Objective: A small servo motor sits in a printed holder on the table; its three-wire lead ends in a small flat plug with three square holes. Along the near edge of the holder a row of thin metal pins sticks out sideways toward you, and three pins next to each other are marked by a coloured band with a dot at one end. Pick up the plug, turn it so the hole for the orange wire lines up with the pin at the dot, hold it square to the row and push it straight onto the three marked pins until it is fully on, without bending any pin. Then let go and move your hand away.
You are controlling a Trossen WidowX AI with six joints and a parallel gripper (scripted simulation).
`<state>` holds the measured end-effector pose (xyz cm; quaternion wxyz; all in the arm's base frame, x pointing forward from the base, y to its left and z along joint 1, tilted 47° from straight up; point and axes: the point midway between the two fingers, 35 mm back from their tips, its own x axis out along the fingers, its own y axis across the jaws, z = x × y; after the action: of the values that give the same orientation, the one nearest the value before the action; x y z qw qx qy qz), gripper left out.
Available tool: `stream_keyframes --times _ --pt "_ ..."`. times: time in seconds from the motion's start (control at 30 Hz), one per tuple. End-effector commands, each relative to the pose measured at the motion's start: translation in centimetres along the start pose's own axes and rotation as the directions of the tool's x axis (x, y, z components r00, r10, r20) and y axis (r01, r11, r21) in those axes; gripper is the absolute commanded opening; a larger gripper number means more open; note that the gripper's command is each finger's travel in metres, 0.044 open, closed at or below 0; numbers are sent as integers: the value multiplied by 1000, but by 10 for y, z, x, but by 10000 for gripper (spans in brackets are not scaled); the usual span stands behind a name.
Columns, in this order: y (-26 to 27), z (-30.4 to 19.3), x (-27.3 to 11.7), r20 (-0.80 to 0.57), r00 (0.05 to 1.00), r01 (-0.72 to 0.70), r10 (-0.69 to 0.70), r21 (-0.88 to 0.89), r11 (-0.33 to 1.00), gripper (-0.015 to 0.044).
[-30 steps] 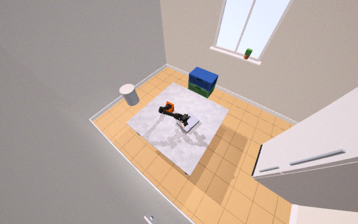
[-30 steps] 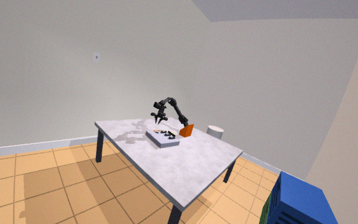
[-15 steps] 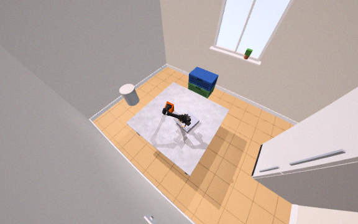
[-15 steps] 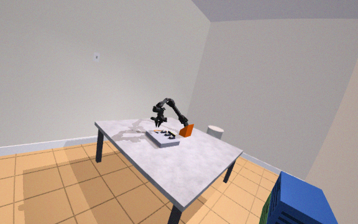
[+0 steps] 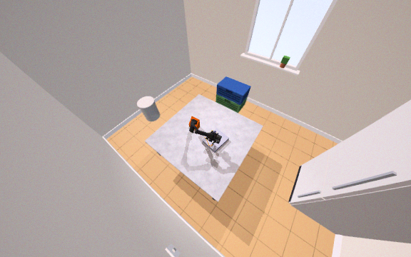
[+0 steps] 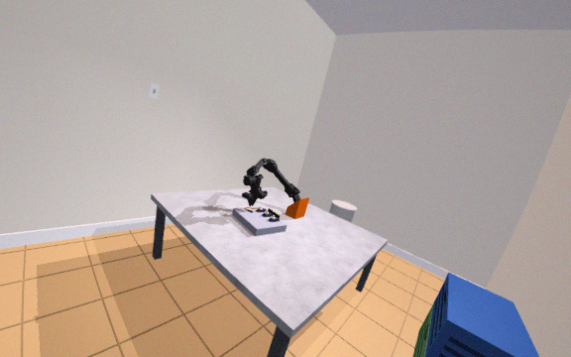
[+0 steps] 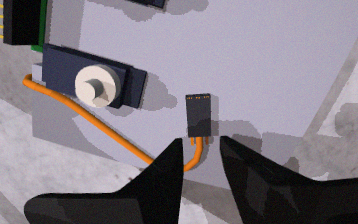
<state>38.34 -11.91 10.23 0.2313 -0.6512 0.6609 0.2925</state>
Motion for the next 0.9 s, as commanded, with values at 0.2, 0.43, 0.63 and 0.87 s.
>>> stream_keyframes --times 0.2,0.43,0.63,0.87 --pt "-2 -3 23 -9 1000 1 -1 -8 1000 115" --pt "-2 -3 29 -9 1000 1 -1 -8 1000 115" --pt "-1 -4 38 -10 1000 1 -1 -8 1000 115" --pt "-1 -4 38 -10 1000 1 -1 -8 1000 16"
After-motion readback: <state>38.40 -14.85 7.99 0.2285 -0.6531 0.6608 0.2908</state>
